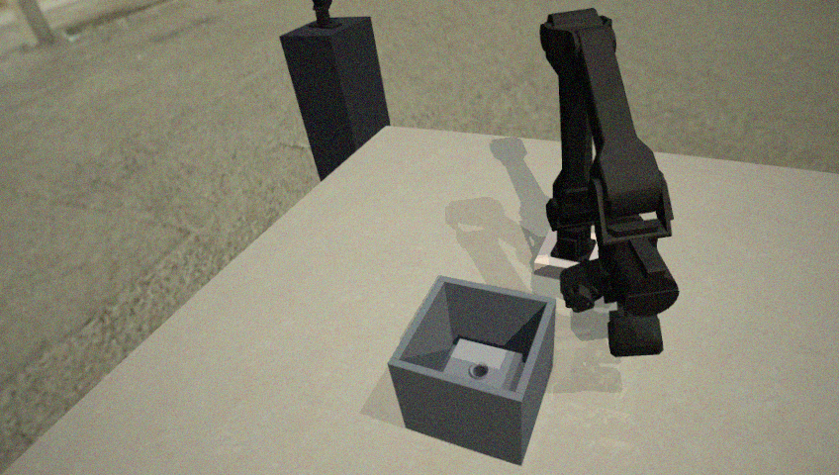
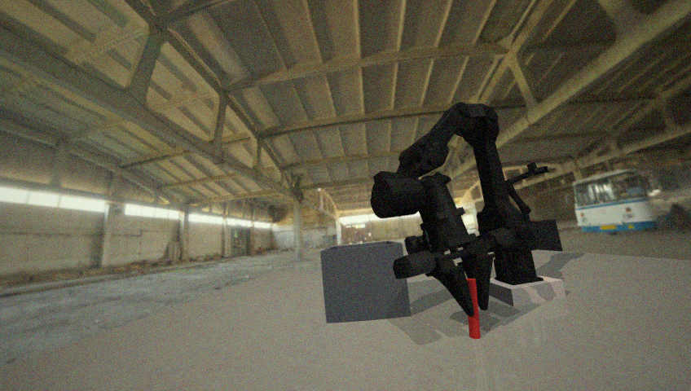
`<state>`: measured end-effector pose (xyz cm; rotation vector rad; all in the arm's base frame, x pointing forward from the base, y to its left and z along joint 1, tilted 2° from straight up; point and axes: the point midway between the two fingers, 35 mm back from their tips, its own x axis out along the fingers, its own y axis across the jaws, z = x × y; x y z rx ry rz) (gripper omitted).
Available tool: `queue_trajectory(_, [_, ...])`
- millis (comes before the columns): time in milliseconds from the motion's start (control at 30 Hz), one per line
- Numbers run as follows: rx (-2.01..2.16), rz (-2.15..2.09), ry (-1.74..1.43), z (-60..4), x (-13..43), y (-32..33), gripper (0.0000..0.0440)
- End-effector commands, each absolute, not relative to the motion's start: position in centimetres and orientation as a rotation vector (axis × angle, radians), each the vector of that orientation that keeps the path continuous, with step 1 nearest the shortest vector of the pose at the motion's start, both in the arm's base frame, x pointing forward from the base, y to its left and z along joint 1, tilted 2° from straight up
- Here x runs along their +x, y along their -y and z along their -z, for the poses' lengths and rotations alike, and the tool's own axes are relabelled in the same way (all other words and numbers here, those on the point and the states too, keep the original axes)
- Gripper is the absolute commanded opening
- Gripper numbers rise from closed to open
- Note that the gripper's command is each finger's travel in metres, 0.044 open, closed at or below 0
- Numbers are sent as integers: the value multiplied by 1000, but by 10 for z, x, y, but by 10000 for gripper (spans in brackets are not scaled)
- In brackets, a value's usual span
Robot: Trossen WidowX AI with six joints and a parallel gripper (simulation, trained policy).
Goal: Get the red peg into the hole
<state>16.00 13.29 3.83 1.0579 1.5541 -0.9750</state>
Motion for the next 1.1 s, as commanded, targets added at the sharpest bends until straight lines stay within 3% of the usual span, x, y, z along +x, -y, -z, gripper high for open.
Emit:
queue_trajectory(0, [1045, 947, -1559, -38, 163, -135, 28])
queue_trajectory(33, [1043, 939, -1562, -39, 163, -136, 10])
queue_trajectory(233, [1119, 873, -1562, -56, 171, -145, 1])
queue_trajectory(1067, [1248, 562, -1379, -165, 213, -132, 0])
